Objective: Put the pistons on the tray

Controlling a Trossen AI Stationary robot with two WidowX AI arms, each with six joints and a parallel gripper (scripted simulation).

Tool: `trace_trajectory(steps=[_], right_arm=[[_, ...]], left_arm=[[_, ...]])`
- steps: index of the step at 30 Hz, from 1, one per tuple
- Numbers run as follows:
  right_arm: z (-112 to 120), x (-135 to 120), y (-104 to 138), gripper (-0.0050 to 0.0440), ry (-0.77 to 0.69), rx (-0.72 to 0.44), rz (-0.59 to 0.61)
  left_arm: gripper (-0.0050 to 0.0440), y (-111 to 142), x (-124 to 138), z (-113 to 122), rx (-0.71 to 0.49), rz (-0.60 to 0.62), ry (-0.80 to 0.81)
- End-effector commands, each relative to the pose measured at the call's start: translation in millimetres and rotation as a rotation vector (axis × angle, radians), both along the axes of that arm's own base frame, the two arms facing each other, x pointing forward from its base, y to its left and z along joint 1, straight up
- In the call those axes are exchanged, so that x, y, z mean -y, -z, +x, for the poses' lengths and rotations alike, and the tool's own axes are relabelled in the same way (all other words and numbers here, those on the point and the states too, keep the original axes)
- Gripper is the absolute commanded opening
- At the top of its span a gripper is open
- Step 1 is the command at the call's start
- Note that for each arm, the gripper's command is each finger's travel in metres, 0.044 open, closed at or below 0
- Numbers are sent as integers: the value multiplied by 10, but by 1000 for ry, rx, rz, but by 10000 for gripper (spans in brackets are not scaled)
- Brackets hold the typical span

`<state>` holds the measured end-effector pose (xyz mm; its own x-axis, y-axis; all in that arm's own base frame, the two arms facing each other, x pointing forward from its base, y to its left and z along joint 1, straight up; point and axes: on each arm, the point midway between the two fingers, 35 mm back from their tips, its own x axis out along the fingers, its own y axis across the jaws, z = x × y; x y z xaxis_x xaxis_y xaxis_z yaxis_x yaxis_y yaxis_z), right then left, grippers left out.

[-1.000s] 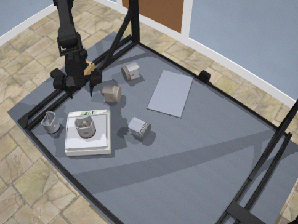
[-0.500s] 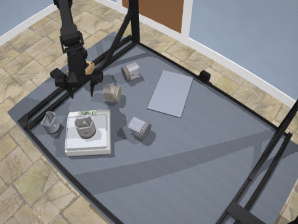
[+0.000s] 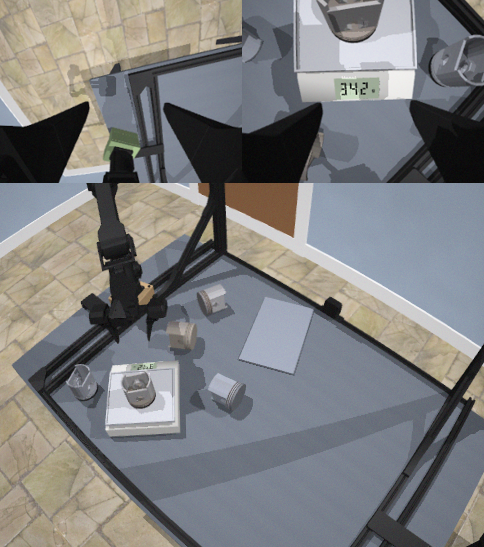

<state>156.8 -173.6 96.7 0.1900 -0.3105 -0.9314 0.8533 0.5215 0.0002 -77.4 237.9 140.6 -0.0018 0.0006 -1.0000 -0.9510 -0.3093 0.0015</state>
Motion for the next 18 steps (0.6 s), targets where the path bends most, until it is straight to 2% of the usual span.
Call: trace_trajectory(steps=[1,18], right_arm=[[2,5,-2,378,-2,-4,3],[8,6,-9,378,-8,-3,4]], left_arm=[[440,1,1,3,2,-1,1],[440,1,1,3,2,-1,1]])
